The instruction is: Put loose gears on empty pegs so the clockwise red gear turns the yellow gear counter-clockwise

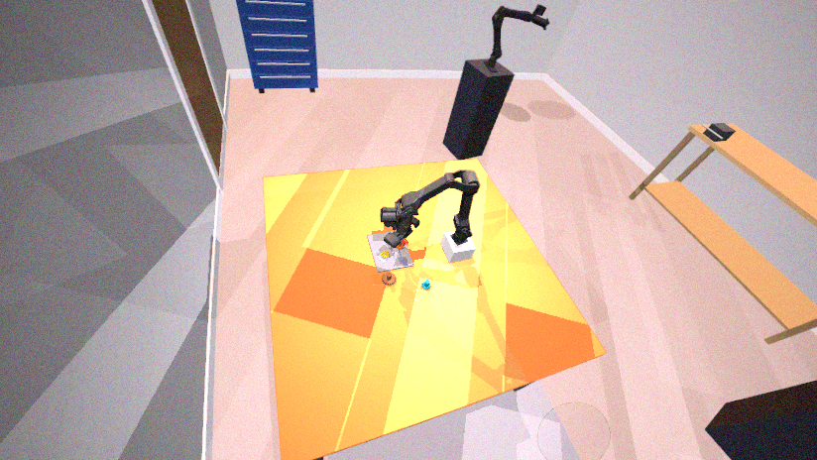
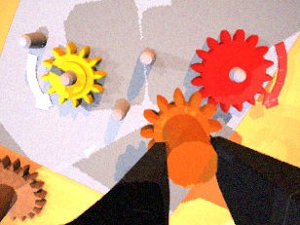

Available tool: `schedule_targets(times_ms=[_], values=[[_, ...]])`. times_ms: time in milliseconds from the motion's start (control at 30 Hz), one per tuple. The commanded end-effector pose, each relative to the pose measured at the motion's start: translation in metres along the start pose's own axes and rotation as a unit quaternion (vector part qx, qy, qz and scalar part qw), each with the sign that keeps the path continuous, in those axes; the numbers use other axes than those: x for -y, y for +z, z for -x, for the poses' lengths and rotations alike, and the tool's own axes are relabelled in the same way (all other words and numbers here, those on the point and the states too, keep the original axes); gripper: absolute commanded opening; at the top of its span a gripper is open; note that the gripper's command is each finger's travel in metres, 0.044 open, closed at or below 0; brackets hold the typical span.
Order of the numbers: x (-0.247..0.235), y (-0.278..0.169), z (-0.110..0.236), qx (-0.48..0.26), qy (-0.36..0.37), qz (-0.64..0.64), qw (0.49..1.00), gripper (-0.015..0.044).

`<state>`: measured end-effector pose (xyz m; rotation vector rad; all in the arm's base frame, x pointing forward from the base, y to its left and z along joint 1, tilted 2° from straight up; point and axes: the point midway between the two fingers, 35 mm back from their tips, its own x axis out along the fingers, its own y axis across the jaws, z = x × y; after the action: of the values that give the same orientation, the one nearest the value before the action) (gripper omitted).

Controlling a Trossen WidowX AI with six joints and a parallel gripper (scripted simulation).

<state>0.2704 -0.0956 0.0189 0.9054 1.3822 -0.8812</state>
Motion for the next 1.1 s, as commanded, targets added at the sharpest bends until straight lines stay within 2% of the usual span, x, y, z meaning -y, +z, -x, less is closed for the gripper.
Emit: schedule_targets(times_ms=[0, 700, 1067], values=[[0.001, 0.0, -0.007, -0.001, -0.003, 0.003, 1.0, 0.0], [0.002, -0.001, -0.028, 0.0, -0.003, -0.221, 0.975, 0.0], [0.001, -0.001, -0.03, 0.0, -0.003, -0.139, 0.99, 0.0]])
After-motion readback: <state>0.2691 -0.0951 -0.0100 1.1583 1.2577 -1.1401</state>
